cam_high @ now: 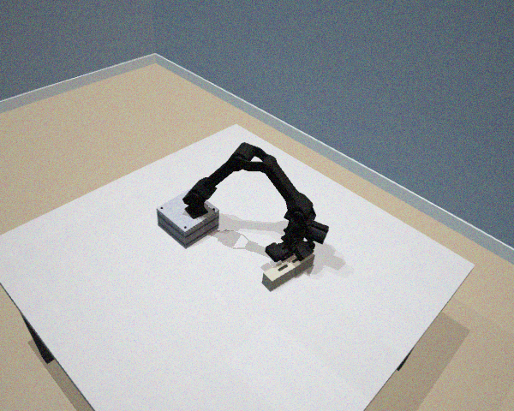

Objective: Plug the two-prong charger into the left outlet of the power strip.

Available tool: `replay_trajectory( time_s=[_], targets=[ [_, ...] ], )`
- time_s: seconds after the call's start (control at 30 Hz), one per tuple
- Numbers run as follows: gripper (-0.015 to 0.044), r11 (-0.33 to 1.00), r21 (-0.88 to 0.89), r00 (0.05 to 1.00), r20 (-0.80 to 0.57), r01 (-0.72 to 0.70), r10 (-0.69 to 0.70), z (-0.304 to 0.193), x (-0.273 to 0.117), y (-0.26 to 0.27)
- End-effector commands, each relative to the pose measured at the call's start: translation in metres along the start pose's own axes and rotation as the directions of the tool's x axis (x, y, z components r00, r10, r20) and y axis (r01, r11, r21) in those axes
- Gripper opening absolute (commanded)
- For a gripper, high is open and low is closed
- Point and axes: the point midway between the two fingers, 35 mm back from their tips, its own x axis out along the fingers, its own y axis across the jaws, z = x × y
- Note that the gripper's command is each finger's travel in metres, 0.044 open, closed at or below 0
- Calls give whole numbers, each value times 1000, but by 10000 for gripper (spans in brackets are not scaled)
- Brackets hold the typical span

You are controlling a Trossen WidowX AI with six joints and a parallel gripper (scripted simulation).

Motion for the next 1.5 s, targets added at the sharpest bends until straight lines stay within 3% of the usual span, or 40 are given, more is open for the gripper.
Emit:
replay_trajectory(
  time_s=[0.0,1.47],
  targets=[
    [0,1000,5,999,37,-8,8,9,-2,1],
    [0,1000,5,999,37,-8,8,8,-5,0]
  ],
)
